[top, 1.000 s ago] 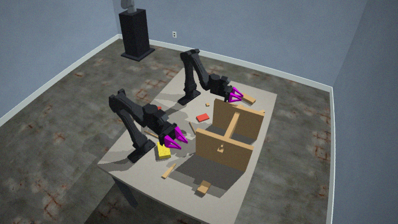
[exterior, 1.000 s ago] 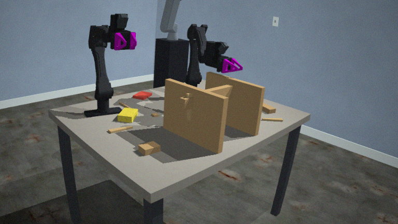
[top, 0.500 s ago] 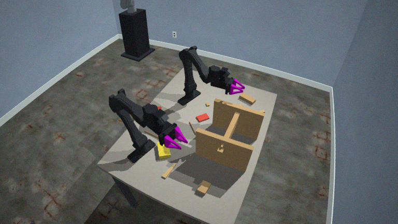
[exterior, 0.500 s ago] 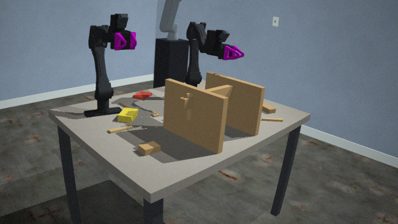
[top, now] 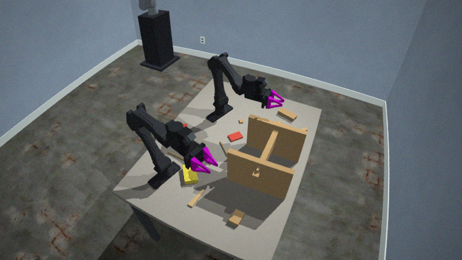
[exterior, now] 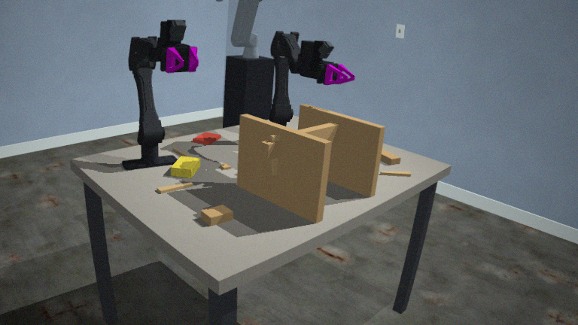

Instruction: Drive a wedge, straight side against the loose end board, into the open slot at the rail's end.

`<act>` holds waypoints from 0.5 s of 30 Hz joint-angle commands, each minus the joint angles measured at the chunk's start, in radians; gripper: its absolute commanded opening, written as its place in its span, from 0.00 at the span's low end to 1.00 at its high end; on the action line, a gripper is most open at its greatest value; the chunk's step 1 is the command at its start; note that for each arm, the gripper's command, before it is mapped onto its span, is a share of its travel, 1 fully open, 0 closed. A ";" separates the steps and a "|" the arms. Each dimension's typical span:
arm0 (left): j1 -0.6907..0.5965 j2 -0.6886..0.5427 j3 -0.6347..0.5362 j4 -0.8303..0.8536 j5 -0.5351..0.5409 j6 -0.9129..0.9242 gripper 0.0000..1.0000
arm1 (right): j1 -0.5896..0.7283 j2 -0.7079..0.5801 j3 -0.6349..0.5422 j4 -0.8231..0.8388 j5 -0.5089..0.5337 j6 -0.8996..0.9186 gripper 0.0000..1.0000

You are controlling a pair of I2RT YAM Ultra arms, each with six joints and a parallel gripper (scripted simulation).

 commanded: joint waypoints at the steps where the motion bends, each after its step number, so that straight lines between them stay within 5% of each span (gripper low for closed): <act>1: -0.001 -0.006 0.007 -0.001 -0.001 -0.003 0.38 | 0.011 0.001 0.038 -0.010 0.007 -0.005 0.41; 15: -0.003 -0.011 0.012 -0.010 -0.002 -0.006 0.38 | 0.011 0.001 0.038 -0.010 0.007 -0.005 0.41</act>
